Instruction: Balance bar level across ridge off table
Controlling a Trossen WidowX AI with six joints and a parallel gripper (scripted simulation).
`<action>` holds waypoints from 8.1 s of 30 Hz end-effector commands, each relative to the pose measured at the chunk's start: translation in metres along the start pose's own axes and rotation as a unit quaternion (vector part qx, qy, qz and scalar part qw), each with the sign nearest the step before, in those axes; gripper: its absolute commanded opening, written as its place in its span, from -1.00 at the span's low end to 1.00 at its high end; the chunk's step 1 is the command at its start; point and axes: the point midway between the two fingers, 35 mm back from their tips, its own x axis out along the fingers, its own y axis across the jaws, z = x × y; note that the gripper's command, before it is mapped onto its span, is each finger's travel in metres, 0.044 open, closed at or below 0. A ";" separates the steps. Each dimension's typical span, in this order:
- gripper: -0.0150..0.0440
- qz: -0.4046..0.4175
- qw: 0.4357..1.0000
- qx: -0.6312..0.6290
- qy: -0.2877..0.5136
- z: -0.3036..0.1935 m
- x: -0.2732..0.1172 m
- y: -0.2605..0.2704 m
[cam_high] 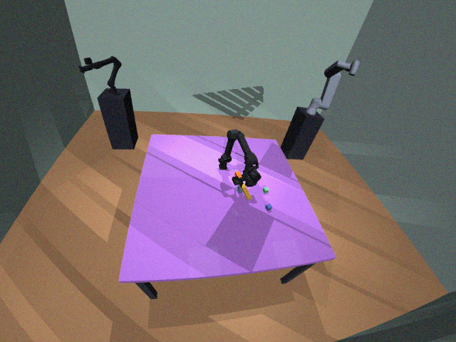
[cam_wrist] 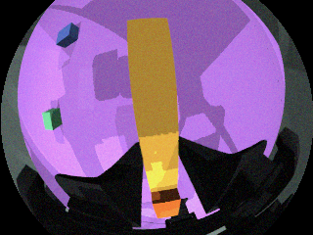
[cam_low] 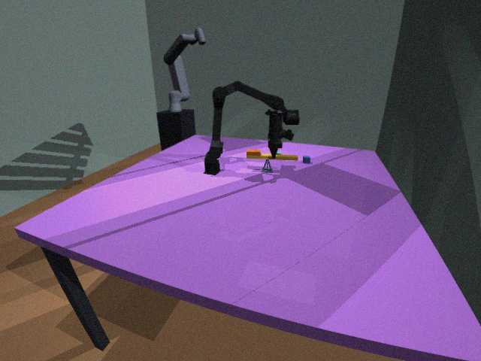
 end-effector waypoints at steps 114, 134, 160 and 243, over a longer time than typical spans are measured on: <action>-0.49 0.000 1.000 0.000 0.001 0.000 -0.001 0.000; -0.49 0.000 1.000 0.000 0.001 0.000 -0.001 0.000; 0.08 0.000 1.000 0.000 0.001 0.000 -0.001 0.000; 1.00 0.000 1.000 0.000 0.001 0.001 -0.101 0.000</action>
